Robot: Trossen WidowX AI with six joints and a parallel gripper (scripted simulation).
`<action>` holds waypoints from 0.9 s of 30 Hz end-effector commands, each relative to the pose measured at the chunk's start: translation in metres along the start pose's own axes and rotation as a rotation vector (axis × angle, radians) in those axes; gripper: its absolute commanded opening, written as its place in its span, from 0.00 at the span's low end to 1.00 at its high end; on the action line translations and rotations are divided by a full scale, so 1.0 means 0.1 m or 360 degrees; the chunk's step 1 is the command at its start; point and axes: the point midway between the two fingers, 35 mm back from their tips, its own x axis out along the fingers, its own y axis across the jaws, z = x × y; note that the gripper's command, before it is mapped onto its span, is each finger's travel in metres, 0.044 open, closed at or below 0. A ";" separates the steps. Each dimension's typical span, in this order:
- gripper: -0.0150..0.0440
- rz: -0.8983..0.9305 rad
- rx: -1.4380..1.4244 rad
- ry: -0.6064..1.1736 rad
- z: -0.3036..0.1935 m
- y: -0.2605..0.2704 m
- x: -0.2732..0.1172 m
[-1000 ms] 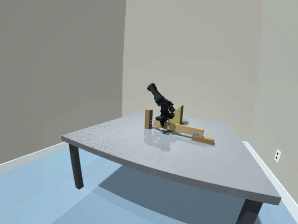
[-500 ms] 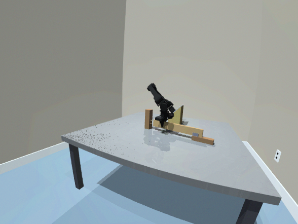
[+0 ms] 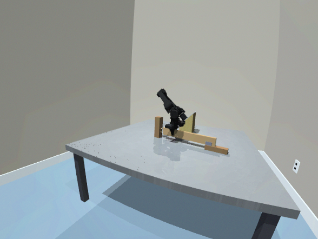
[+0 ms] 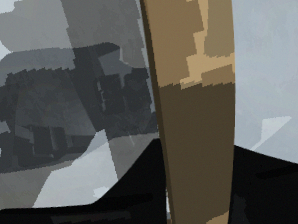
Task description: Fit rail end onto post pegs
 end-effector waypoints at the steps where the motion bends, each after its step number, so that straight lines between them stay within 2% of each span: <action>1: 0.25 -0.0002 -0.0003 -0.0006 -0.02 0.00 -0.01; 27: 0.25 -0.0002 -0.0003 -0.0005 -0.10 0.00 0.00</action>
